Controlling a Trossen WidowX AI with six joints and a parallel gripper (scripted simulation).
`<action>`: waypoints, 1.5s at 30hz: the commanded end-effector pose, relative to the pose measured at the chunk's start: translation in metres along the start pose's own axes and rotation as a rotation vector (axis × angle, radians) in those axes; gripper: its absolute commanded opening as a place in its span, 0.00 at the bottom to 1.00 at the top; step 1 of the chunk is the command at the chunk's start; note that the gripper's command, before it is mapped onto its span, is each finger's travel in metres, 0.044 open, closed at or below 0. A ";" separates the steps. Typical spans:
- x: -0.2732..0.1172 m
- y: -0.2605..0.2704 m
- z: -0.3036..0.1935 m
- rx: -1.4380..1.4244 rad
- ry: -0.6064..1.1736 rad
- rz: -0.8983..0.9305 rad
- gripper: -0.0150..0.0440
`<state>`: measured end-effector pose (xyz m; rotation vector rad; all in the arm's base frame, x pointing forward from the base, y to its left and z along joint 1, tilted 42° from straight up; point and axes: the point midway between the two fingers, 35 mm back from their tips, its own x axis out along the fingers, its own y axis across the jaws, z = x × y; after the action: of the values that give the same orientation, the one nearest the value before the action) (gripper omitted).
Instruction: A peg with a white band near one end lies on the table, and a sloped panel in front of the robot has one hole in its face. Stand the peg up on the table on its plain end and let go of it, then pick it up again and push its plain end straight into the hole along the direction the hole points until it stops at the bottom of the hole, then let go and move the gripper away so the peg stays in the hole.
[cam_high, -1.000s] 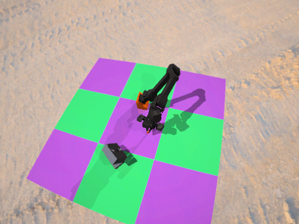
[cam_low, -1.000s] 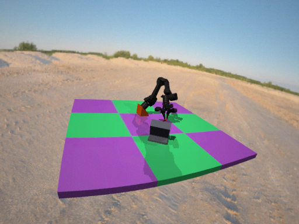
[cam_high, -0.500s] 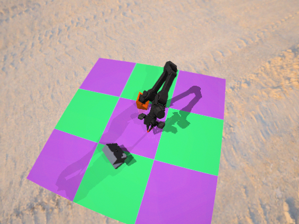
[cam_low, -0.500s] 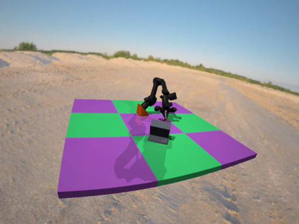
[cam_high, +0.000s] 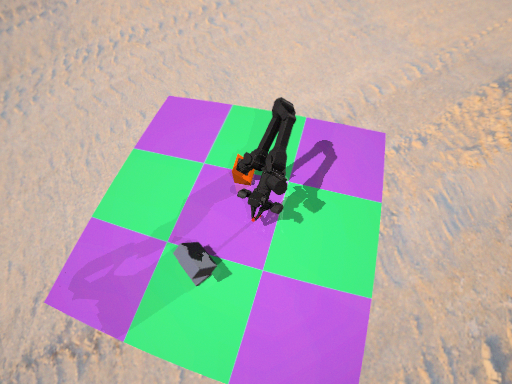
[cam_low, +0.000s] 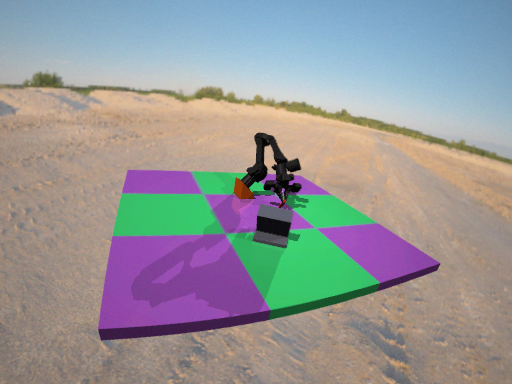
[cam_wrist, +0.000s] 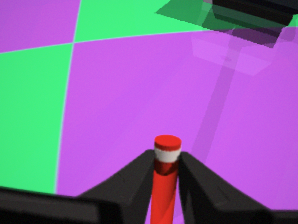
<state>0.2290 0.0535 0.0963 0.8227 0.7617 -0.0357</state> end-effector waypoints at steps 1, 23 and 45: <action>-0.001 -0.003 -0.004 0.005 -0.024 -0.006 0.34; -0.013 -0.003 -0.013 0.008 -0.214 -0.006 0.34; -0.024 -0.003 -0.024 0.011 -0.403 -0.007 0.34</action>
<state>0.1988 0.0615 0.1036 0.7995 0.3972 -0.1924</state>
